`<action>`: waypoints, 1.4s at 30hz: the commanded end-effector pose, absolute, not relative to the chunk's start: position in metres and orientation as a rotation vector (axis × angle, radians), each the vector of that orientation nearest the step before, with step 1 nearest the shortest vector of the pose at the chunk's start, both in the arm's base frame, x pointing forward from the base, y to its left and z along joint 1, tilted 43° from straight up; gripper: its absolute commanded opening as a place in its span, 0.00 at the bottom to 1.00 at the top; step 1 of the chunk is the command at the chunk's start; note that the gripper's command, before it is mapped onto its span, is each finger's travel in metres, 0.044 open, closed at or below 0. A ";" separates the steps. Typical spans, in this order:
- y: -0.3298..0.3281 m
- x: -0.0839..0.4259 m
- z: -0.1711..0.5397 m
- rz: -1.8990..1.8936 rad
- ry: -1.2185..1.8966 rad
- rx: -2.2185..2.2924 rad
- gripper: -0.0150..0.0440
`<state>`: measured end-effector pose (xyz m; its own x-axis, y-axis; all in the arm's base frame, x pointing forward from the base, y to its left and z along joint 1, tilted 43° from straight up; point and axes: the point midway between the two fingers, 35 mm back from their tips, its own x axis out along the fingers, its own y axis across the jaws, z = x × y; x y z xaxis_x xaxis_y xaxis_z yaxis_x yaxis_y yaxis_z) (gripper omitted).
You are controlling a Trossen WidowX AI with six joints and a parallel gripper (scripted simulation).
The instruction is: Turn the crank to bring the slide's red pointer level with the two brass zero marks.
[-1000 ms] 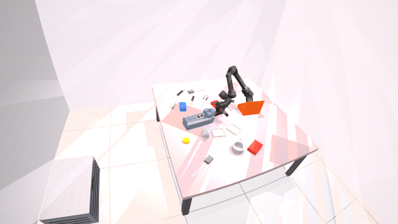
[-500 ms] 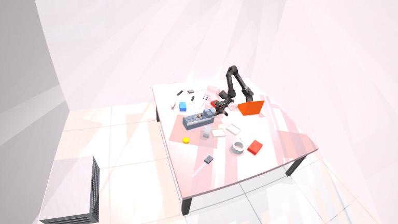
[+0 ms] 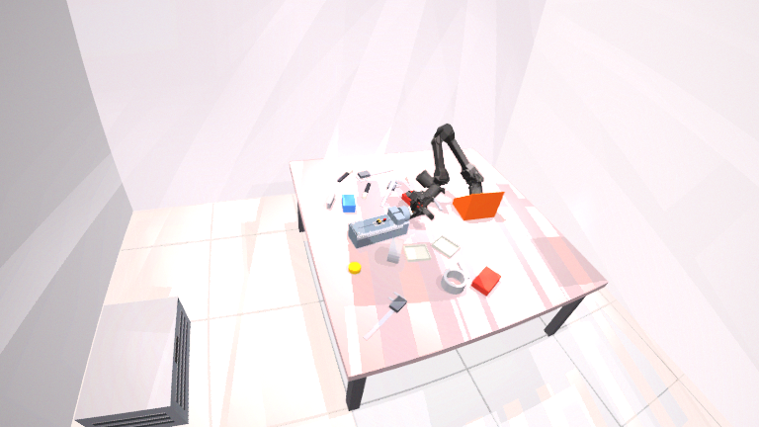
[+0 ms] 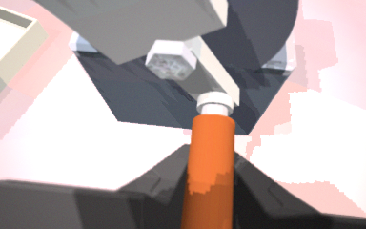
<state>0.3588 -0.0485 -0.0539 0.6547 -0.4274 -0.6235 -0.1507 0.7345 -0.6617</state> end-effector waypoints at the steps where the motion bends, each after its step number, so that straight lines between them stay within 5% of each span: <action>1: -0.051 0.360 -0.045 -0.192 0.850 -0.752 0.25; 42: -0.009 0.361 -0.017 -0.191 0.850 -0.750 0.25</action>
